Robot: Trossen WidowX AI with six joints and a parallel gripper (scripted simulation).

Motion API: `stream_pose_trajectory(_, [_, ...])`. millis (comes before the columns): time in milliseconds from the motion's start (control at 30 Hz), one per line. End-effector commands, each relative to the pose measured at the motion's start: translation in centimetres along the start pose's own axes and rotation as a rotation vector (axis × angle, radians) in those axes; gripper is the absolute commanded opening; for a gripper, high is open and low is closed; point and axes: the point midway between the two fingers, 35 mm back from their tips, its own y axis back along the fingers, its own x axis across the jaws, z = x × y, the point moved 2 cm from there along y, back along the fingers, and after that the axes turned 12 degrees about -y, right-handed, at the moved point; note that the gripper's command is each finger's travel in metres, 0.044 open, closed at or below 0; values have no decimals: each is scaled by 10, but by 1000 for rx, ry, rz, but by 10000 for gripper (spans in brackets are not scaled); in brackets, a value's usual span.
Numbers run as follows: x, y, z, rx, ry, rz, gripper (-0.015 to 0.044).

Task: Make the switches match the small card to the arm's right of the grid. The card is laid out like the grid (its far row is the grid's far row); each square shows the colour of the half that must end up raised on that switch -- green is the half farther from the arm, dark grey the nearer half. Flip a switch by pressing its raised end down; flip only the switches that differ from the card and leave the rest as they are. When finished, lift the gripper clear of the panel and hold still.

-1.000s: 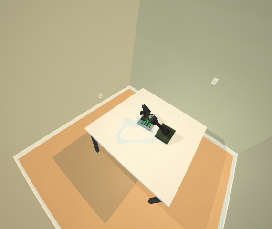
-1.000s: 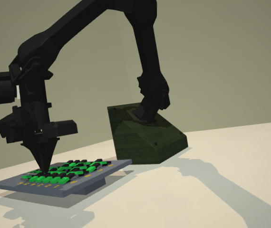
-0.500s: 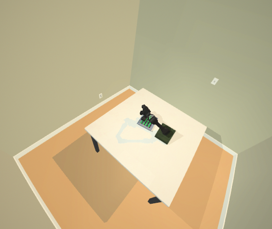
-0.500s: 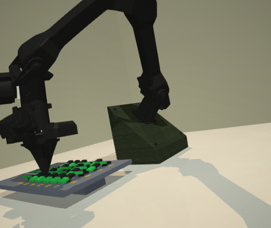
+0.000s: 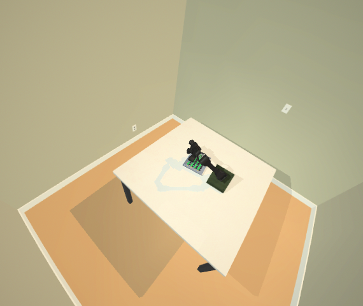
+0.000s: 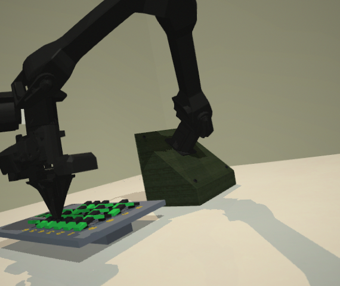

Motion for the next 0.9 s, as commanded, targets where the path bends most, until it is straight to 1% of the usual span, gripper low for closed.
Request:
stream_pose_trajectory(0, [1, -2, 0, 2, -2, 3, 0])
stream_pose_trajectory(633, [1, -5, 0, 2, -2, 3, 0])
stream_pose_trajectory(700, [0, 7, 2, 4, 1, -3, 0])
stream_pose_trajectory(800, [0, 51, 3, 22, -2, -5, 0])
stream_pose_trajectory(867, [1, 62, 3, 27, -2, -5, 0])
